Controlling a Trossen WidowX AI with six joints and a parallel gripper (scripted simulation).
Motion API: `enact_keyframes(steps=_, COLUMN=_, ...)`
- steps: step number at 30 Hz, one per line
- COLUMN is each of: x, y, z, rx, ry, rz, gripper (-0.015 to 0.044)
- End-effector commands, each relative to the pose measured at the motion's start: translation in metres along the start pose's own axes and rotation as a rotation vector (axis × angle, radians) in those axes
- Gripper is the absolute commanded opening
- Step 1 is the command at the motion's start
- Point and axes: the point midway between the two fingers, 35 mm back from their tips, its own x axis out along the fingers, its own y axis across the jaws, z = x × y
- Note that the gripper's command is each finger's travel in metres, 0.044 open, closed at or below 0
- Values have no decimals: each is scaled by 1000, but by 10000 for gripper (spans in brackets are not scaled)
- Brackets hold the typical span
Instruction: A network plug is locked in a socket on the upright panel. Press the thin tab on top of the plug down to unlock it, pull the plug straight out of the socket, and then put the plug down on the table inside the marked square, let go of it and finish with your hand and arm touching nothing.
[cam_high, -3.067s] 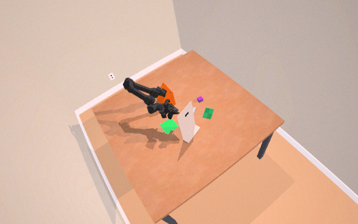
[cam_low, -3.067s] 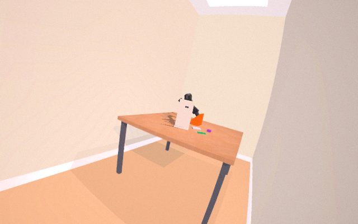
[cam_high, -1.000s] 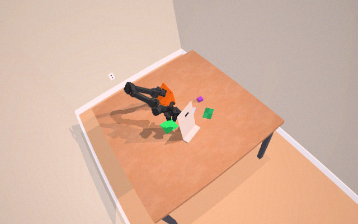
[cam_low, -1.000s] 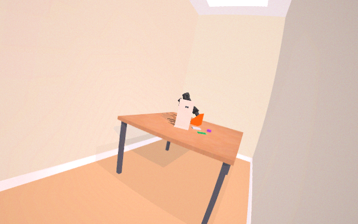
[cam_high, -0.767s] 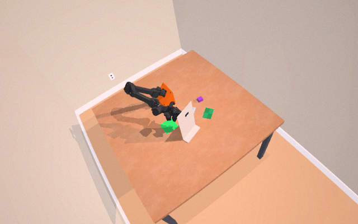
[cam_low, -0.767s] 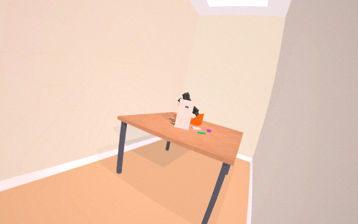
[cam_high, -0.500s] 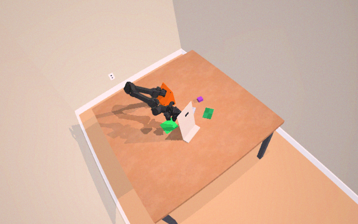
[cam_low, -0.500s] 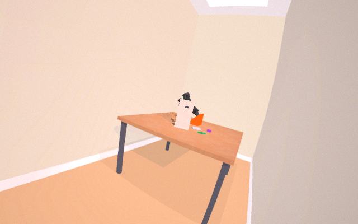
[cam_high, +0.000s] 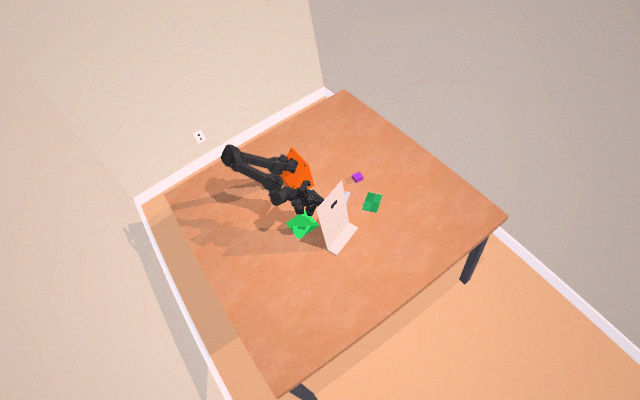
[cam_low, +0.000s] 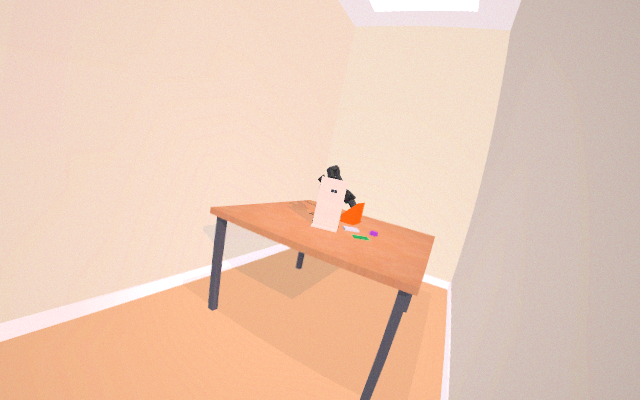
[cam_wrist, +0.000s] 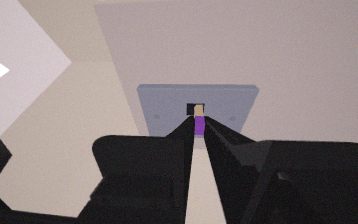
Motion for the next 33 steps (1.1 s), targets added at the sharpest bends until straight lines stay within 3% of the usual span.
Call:
enact_keyframes(steps=1, x=-3, y=-1, z=-1, rx=3, ry=0, rz=-1, gripper=0)
enact_keyframes(steps=33, x=-18, y=-1, z=-3, rx=3, ry=1, rz=-2, gripper=0)
